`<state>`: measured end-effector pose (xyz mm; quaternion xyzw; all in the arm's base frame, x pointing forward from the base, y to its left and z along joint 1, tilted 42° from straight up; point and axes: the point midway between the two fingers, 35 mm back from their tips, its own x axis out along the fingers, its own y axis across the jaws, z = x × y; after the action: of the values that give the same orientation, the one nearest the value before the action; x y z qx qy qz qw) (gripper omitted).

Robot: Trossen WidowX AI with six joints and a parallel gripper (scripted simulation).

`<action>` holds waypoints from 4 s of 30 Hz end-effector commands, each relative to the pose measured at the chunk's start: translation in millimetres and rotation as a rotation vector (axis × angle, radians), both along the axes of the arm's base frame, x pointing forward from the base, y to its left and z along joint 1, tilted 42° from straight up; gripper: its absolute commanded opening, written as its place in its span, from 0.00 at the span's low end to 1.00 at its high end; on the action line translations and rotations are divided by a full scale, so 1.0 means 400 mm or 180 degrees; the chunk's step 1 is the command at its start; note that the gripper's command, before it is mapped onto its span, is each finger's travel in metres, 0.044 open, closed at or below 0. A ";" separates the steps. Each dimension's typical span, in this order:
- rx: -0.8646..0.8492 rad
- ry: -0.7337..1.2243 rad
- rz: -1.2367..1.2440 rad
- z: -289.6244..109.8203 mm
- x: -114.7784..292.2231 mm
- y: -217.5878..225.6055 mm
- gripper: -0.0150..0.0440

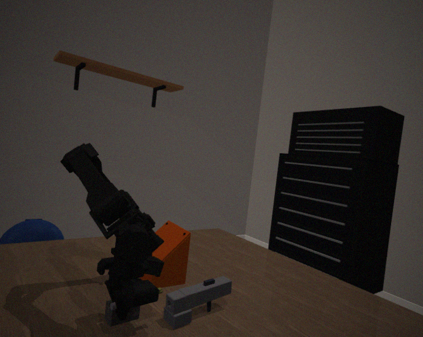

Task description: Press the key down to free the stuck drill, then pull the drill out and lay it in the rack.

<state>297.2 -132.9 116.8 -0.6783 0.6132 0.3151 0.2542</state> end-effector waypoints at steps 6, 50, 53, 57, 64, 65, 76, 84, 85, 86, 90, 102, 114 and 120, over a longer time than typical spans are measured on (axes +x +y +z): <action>-0.0005 -0.0017 -0.0003 0.010 0.003 0.009 0.25; -0.0010 -0.0005 -0.0003 0.054 -0.168 -0.026 0.25; -0.0011 -0.0004 -0.0003 0.054 -0.175 -0.028 0.25; -0.0012 -0.0004 -0.0003 0.042 -0.172 -0.040 0.25; -0.0015 -0.0004 -0.0003 0.017 -0.171 -0.062 0.25; -0.0015 -0.0004 -0.0003 0.014 -0.171 -0.064 0.25; -0.0017 -0.0004 -0.0003 -0.003 -0.170 -0.082 0.25; -0.0019 -0.0004 -0.0003 -0.020 -0.168 -0.099 0.25; -0.0019 -0.0004 -0.0003 -0.023 -0.168 -0.101 0.25; -0.0019 -0.0004 -0.0003 -0.025 -0.168 -0.103 0.25; -0.0020 -0.0004 -0.0003 -0.034 -0.168 -0.111 0.25; -0.0030 -0.0009 -0.0017 -0.034 -0.168 -0.113 0.61; -0.0022 -0.0007 -0.0009 -0.013 -0.169 -0.093 1.00; -0.0012 -0.0004 -0.0003 0.036 -0.176 -0.041 1.00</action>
<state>227.0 -157.6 120.8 -0.6777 0.6138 0.3169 0.2520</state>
